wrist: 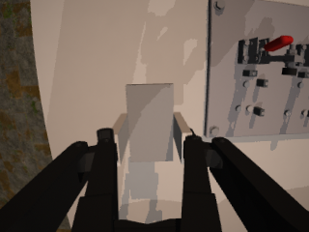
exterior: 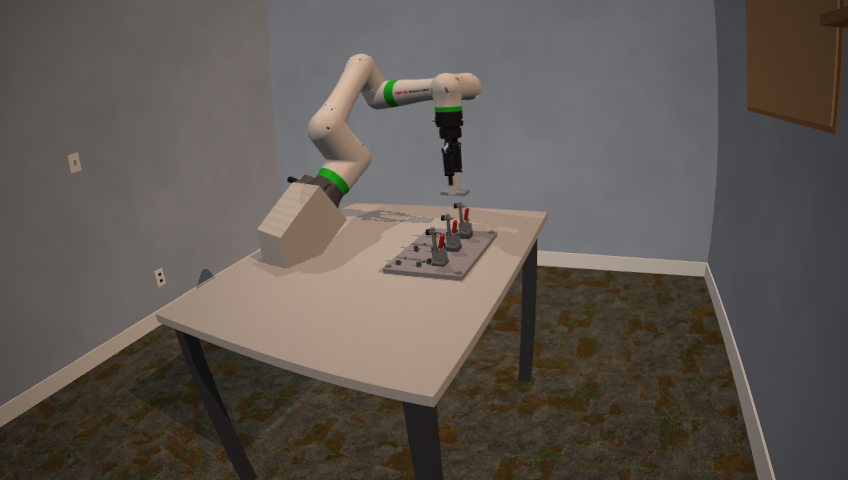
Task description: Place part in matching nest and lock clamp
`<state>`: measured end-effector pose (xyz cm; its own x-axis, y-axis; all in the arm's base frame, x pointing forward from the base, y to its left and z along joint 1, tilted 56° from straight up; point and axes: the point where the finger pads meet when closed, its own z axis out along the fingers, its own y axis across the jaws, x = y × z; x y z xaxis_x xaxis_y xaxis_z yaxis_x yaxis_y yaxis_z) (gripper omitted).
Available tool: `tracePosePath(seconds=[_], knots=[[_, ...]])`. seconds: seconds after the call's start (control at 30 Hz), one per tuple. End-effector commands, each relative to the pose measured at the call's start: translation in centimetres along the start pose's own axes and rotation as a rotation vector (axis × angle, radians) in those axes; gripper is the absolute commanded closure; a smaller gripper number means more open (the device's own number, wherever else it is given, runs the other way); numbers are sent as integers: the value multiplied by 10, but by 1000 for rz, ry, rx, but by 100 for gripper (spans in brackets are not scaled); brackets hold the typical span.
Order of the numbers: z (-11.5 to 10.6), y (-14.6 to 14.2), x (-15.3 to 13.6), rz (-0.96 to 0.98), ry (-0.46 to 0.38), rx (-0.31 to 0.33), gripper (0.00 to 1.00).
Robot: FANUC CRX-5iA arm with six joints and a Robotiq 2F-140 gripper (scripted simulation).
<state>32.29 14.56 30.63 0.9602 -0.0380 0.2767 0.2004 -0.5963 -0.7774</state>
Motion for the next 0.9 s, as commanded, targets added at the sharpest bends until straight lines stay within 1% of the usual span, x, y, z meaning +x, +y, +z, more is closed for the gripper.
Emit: tracePosePath(seconds=[0.0,0.87], knots=[[3,0,-1,0,1,0,100],[18,0,-4,0,1,0,100]])
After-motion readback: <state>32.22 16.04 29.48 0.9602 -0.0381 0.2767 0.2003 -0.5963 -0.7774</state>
